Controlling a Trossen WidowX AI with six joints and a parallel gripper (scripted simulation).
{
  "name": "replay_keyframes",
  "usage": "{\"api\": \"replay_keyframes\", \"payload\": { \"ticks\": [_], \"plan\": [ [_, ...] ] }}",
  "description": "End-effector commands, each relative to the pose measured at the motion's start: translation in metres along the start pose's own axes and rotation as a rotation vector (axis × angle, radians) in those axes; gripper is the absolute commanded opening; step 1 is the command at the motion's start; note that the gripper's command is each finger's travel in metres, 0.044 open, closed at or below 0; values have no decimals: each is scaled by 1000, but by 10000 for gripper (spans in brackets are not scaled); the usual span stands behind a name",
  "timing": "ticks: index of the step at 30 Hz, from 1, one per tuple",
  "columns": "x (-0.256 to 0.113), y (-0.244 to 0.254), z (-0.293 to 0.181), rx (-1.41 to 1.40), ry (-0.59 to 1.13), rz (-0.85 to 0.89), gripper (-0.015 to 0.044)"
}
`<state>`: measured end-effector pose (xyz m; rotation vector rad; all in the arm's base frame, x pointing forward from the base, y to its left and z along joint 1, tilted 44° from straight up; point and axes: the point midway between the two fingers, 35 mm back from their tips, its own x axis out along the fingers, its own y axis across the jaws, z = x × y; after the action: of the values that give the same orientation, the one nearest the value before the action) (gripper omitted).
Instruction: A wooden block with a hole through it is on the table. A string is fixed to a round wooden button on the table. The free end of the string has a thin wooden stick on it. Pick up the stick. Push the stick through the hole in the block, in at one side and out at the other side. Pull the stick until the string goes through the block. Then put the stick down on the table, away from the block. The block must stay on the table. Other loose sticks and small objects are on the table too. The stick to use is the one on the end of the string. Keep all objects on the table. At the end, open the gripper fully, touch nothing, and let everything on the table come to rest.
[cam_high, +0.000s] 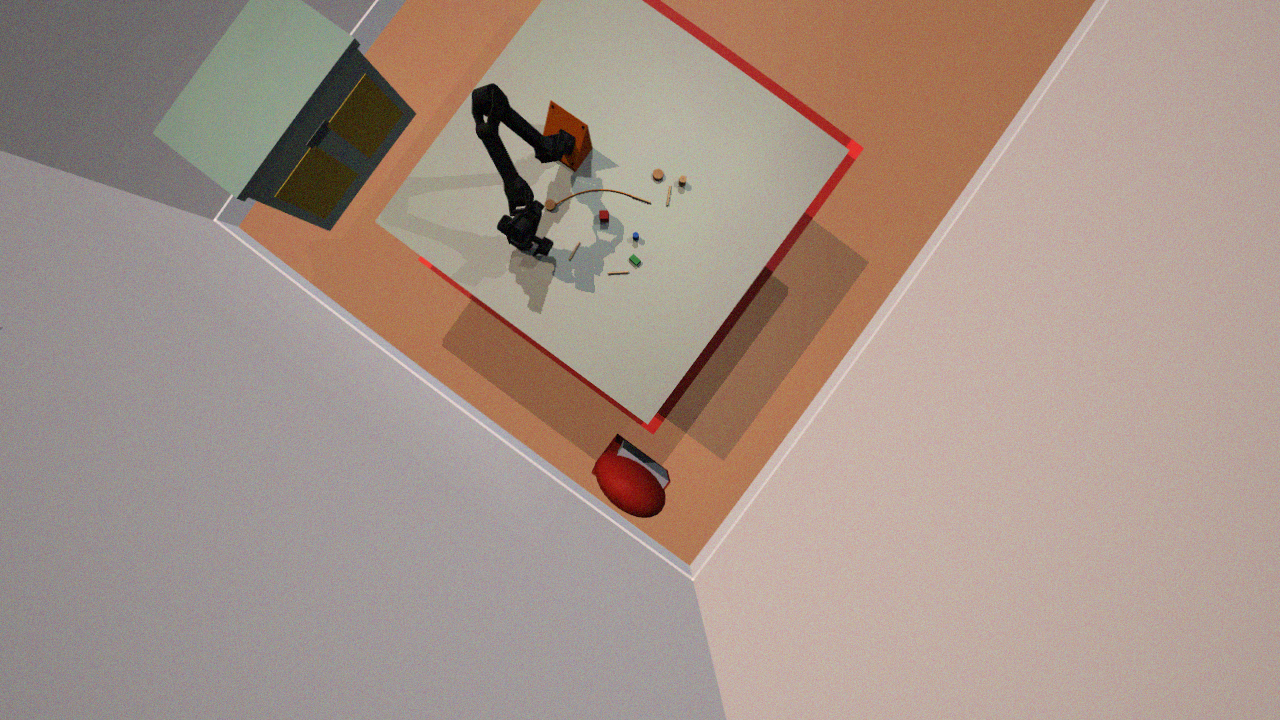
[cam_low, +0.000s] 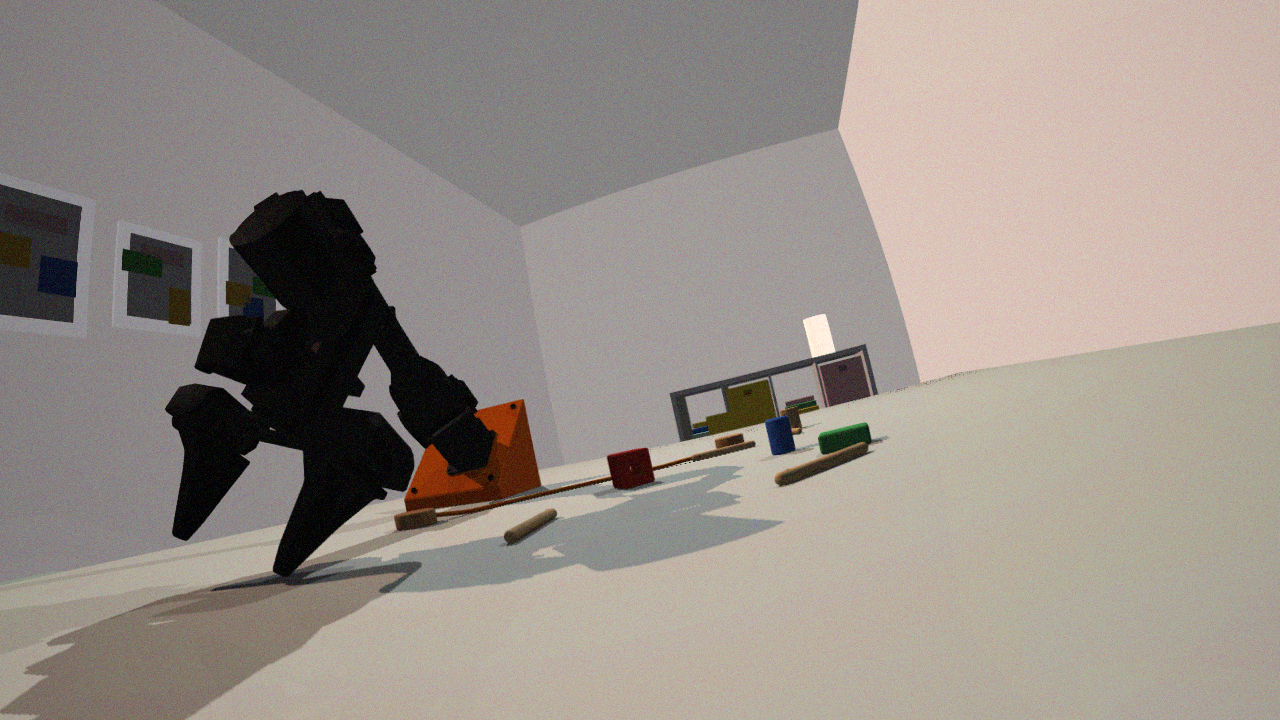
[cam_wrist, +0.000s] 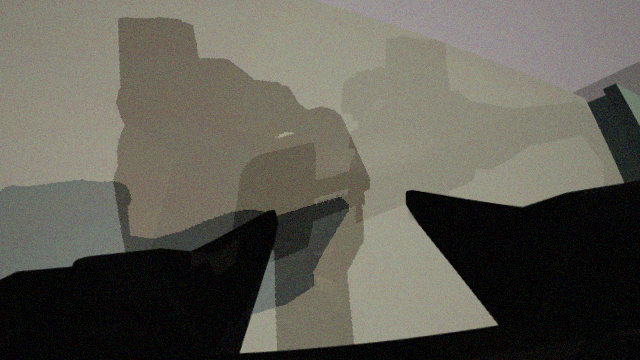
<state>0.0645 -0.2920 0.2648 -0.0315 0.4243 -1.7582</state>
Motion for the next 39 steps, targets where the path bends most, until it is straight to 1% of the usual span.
{"api": "replay_keyframes", "payload": {
  "ticks": [1,4,7,11,17,22,24,35,39],
  "plan": [
    [-15,54,-1,-219,34,197,440],
    [-38,99,-8,-431,54,364,440],
    [-57,126,-22,-627,68,466,440],
    [-93,160,-55,-1056,73,600,440],
    [-152,186,-103,-1725,-5,751,440],
    [-203,193,-138,-2272,-141,788,440],
    [-210,193,-142,-2344,-163,785,440],
    [-210,193,-142,-2344,-163,785,440],
    [-210,193,-142,-2344,-163,785,335]
  ]
}}
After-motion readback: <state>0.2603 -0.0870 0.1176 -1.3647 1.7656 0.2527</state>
